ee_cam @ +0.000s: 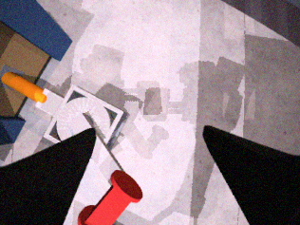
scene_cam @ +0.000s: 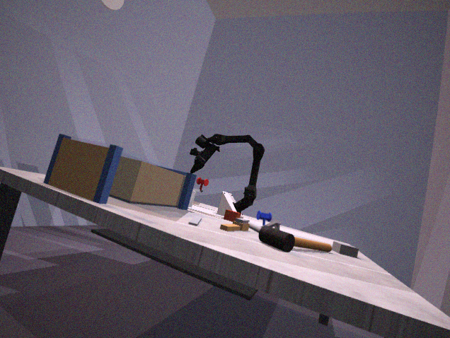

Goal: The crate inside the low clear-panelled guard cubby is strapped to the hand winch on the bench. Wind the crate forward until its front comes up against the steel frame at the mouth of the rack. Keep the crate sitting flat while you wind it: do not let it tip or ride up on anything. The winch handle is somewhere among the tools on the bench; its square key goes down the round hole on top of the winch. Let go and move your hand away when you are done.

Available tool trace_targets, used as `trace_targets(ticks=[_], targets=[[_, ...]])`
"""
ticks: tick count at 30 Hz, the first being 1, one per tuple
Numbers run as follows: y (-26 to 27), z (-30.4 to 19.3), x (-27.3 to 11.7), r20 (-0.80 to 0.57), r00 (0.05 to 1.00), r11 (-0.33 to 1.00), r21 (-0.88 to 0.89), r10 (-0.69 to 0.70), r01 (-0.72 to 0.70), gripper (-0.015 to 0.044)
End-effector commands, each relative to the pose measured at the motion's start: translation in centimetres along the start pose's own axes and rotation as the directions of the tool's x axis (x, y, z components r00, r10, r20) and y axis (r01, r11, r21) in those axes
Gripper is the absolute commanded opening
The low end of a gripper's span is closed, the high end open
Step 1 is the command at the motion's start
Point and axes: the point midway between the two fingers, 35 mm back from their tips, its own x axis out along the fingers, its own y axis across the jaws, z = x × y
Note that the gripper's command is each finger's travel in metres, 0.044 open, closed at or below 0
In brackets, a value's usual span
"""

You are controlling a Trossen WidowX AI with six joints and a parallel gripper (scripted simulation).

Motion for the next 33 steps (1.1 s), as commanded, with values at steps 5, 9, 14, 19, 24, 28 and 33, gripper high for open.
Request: trace_targets(ticks=[5,9,14,19,24,28,33], targets=[[0.2,0.1,-2.8,-0.005,1.0,1.0,-0.005,-0.004,0.004,0.044],[0.8,-0.8,-6.6,-0.007,1.0,1.0,-0.004,-0.004,0.004,0.044],[0.9,-0.6,-6.9,0.002,1.0,1.0,0.002,0.0,0.0,0.044],[5.0,2.1,-6.2,-0.094,0.996,1.0,0.003,0.006,-0.006,0.044],[10.1,4.0,-4.7,-0.208,0.978,1.0,0.008,-0.007,0.009,0.044],[11.7,4.4,-4.1,-0.241,0.97,1.0,0.01,-0.015,0.018,0.044],[11.7,4.4,-4.1,-0.241,0.97,1.0,0.01,-0.015,0.018,0.044]])
